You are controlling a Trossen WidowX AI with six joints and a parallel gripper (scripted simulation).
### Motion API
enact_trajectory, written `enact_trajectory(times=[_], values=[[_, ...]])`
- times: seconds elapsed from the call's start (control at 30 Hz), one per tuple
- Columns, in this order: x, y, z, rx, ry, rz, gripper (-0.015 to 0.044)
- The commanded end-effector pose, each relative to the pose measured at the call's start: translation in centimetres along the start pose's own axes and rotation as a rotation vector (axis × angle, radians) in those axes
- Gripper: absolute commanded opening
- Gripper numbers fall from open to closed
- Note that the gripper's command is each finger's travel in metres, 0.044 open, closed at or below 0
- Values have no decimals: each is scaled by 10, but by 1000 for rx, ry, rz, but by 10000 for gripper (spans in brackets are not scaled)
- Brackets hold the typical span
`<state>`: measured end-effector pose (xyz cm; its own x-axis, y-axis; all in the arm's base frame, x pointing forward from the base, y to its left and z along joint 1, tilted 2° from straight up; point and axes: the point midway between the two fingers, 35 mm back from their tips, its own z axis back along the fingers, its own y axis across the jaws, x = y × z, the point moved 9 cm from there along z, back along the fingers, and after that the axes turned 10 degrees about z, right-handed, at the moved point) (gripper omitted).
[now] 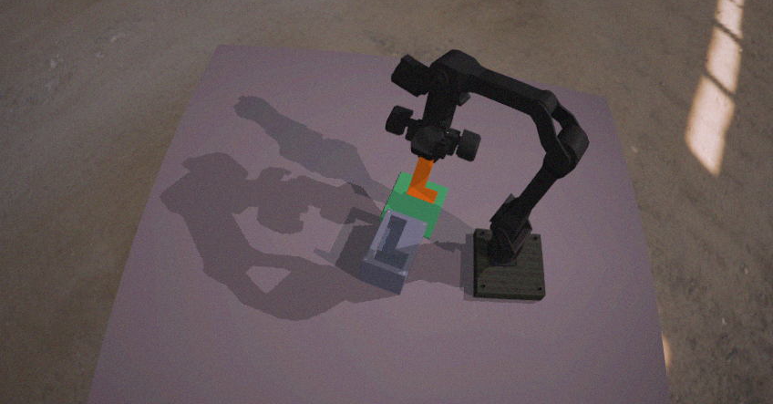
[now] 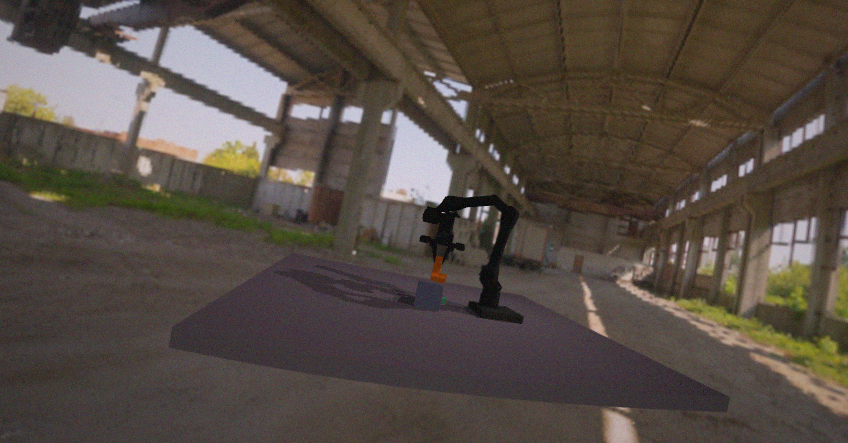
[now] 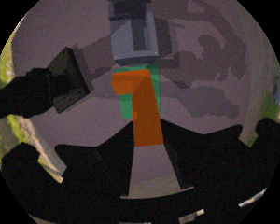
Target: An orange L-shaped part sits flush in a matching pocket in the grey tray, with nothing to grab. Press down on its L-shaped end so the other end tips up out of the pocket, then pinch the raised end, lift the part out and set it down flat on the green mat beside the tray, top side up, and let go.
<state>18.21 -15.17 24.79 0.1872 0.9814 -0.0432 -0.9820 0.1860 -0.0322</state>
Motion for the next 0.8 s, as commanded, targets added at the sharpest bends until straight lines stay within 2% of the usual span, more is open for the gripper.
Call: enact_trajectory(times=[0.0,0.77], values=[[0,1,-7,6,-4,6,0],[0,1,-42,6,-4,6,0]])
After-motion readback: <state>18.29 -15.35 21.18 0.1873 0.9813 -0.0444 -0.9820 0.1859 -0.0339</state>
